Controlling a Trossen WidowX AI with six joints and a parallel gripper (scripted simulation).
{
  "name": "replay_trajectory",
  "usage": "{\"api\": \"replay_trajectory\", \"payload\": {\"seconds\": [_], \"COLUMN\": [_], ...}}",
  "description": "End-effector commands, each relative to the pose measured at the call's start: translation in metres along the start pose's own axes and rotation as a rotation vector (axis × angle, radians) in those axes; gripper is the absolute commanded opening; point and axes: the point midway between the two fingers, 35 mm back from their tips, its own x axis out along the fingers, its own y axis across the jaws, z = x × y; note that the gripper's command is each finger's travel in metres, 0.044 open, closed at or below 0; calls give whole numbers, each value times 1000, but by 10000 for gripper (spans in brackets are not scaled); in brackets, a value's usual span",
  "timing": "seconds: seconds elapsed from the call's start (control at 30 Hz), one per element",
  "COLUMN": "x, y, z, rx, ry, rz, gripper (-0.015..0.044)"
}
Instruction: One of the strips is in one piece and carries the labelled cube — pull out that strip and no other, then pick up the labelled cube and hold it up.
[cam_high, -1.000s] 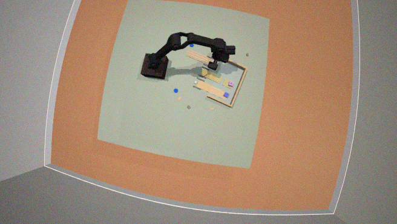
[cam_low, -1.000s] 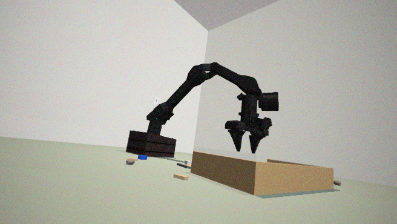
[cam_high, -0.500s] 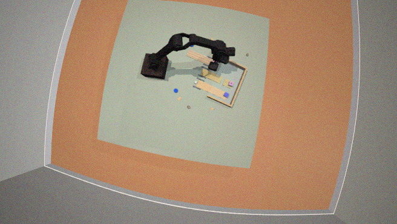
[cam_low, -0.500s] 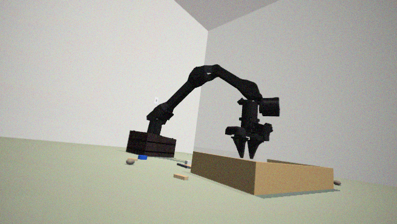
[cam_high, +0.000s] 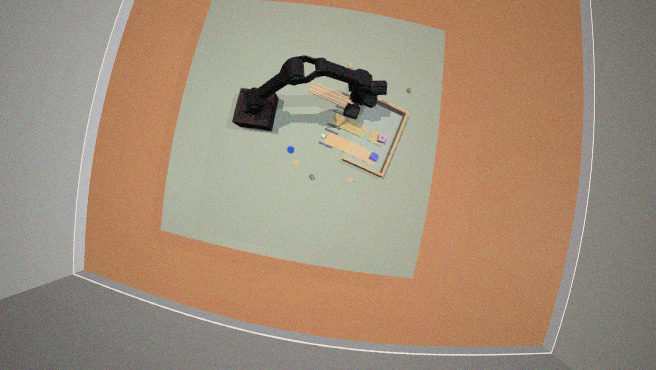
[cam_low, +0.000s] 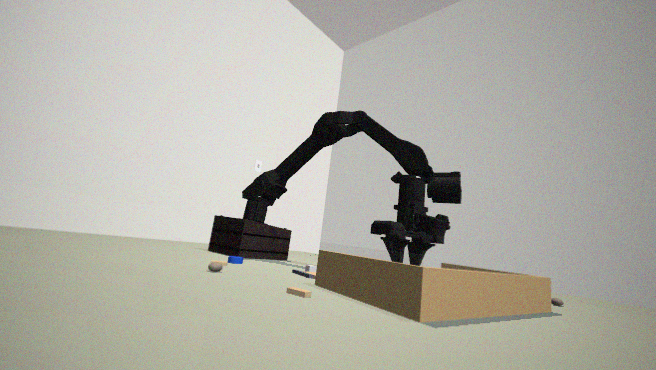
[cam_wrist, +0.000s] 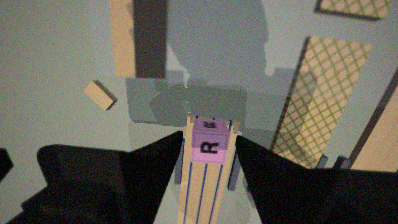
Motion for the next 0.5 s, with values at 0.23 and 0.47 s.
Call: {"api": "replay_trajectory", "payload": {"seconds": [0.23,0.47], "x": [8,8], "y": [-1,-1], "z": [-1,-1], "rx": [-1,-1], "ry": [3,3], "rz": [-1,-1], "gripper": [198,112]}}
